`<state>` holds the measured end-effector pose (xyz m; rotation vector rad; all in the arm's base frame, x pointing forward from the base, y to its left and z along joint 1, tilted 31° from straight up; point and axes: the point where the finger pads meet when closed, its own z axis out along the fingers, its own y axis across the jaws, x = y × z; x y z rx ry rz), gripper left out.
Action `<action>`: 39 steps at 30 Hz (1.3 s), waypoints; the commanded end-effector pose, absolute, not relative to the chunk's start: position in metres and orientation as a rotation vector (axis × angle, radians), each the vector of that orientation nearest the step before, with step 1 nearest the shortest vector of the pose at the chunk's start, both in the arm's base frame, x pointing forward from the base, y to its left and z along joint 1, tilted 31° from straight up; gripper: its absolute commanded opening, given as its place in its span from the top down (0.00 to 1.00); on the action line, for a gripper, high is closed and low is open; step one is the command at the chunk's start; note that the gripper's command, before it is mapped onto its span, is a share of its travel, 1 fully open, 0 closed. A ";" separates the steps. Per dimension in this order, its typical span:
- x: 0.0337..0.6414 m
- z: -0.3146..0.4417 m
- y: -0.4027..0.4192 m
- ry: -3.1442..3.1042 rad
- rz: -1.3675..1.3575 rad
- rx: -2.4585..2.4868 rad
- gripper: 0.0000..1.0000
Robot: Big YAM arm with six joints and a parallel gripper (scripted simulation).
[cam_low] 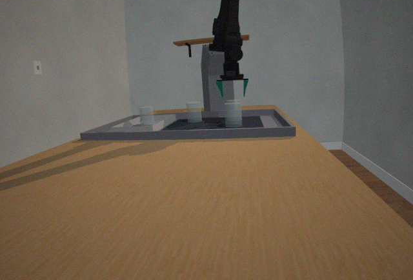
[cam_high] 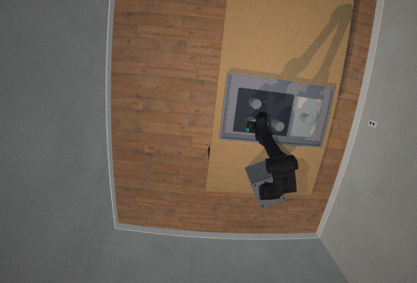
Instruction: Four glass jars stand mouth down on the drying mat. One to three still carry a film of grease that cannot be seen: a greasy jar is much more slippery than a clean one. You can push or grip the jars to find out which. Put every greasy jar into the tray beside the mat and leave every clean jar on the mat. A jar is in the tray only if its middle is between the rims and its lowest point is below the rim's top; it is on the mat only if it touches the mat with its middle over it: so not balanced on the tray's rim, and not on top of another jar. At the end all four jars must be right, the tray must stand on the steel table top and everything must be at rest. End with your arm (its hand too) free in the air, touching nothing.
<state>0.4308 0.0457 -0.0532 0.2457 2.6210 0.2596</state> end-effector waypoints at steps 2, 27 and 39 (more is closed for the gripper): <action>0.425 -0.058 0.052 2.620 0.264 0.243 0.00; 0.442 -0.088 0.056 2.620 0.264 0.243 0.00; 0.450 -0.101 0.059 2.620 0.264 0.243 0.00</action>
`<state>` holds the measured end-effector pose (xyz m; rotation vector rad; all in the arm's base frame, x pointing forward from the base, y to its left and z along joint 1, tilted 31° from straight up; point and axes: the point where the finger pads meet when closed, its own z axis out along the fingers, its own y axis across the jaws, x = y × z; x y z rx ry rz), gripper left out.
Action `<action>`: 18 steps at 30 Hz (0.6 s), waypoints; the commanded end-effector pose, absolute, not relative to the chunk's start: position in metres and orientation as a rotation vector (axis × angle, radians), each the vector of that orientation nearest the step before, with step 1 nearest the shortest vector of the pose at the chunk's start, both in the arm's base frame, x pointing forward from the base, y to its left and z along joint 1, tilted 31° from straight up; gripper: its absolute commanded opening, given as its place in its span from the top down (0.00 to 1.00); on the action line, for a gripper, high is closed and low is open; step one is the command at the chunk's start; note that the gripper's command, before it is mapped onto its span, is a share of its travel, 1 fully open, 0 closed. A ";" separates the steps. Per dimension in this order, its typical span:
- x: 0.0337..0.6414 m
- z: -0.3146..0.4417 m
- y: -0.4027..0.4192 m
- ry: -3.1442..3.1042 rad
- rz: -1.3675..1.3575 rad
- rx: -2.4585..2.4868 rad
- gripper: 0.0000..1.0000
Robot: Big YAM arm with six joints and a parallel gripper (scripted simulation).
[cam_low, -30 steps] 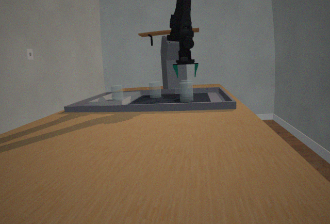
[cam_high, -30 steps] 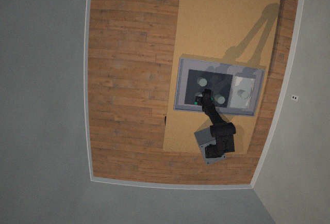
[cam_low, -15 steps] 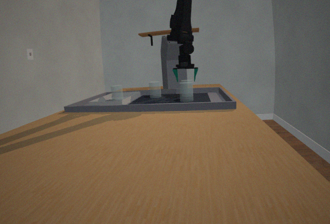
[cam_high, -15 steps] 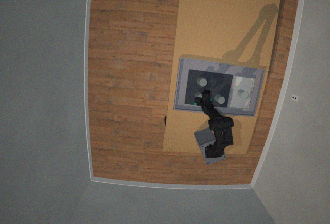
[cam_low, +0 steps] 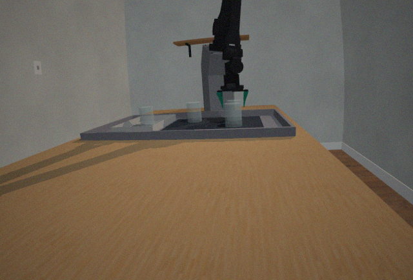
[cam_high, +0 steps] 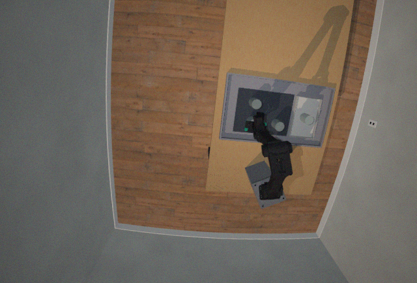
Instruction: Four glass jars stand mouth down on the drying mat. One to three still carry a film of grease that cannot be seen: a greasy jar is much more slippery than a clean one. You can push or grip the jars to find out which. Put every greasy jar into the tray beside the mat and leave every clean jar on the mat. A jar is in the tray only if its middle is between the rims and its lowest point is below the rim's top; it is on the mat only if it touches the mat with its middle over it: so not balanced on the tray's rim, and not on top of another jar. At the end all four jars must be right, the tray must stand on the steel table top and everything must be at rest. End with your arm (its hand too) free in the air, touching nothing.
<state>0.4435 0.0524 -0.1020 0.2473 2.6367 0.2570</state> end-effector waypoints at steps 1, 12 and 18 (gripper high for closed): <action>0.450 -0.101 0.059 2.620 0.264 0.243 0.00; 0.455 -0.098 0.059 2.620 0.264 0.243 0.00; 0.455 -0.098 0.059 2.620 0.264 0.243 0.25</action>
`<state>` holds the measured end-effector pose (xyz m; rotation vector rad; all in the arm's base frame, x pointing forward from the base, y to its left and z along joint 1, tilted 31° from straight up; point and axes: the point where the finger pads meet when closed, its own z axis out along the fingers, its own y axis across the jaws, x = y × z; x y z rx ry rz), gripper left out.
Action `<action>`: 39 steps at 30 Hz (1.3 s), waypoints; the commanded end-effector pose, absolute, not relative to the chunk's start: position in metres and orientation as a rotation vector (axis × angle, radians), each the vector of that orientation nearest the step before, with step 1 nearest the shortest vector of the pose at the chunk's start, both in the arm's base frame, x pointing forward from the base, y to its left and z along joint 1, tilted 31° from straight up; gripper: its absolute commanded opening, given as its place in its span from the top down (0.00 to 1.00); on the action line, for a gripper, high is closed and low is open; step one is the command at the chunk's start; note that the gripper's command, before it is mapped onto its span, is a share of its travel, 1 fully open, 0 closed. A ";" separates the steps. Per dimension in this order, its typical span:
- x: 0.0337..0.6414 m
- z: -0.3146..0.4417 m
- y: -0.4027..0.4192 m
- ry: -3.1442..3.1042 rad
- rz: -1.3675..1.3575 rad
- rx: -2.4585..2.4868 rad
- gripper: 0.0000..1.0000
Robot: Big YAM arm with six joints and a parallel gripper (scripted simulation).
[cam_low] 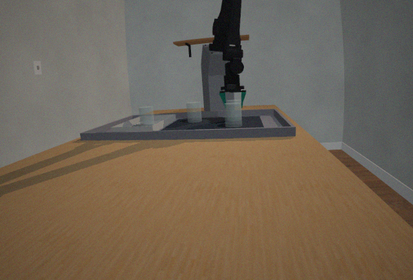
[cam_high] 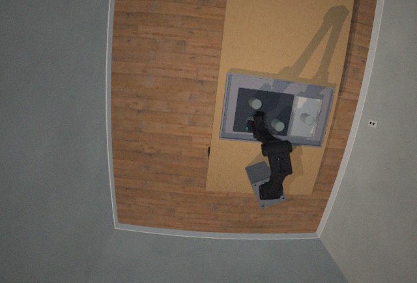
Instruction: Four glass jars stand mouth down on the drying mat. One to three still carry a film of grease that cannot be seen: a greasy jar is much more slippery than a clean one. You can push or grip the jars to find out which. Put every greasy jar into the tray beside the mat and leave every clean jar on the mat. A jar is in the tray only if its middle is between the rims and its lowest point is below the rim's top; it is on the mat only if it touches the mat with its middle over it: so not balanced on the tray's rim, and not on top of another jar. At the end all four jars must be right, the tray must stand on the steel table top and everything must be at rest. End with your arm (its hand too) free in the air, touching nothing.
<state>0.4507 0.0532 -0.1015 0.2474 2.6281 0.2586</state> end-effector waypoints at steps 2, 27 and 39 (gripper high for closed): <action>0.455 -0.098 0.059 2.620 0.264 0.243 0.25; 0.451 -0.091 0.058 2.620 0.264 0.243 1.00; 0.436 -0.066 0.054 2.620 0.264 0.243 1.00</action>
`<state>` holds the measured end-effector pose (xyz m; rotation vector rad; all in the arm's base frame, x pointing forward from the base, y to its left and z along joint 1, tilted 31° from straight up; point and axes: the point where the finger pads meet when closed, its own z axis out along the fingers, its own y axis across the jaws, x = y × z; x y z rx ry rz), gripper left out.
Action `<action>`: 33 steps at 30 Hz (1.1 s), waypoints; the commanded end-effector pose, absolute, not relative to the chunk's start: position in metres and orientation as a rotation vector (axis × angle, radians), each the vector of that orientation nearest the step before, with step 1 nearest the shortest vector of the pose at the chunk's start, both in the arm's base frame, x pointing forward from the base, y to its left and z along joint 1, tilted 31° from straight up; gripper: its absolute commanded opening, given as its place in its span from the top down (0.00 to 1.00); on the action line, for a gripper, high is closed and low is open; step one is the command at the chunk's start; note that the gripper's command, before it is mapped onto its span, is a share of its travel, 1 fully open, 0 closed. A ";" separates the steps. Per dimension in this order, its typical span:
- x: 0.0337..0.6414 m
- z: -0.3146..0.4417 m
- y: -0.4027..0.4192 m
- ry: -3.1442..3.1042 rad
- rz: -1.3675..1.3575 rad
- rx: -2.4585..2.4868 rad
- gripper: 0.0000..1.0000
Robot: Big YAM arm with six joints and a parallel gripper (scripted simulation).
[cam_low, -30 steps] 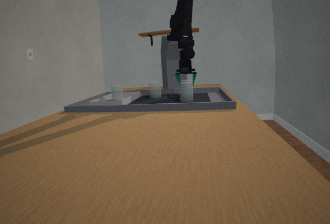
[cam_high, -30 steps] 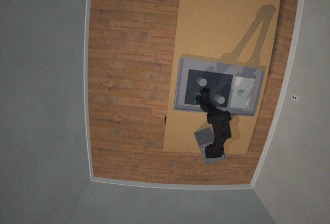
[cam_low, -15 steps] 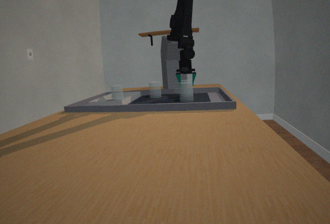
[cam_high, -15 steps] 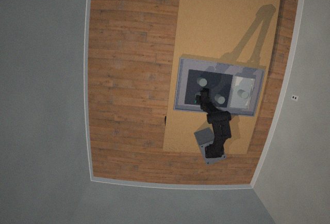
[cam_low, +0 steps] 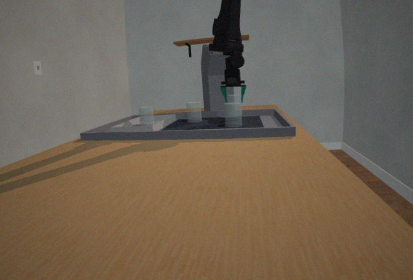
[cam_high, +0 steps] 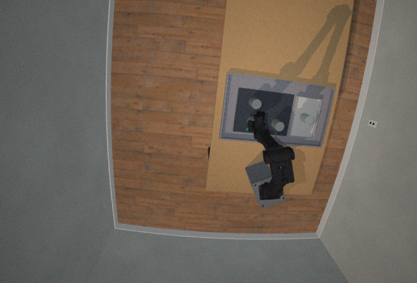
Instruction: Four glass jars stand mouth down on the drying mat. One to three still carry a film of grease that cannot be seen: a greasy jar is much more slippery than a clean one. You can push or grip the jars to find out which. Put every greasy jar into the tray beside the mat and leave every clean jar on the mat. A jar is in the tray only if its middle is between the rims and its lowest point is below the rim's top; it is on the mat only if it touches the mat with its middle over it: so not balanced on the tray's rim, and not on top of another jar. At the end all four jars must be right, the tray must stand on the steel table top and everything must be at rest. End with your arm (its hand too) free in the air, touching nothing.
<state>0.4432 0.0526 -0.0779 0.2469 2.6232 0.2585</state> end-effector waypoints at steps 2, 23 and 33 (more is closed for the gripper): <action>0.435 -0.064 0.054 2.620 0.264 0.243 1.00; 0.411 -0.021 0.047 2.620 0.264 0.243 1.00; 0.398 0.002 0.043 2.620 0.264 0.243 1.00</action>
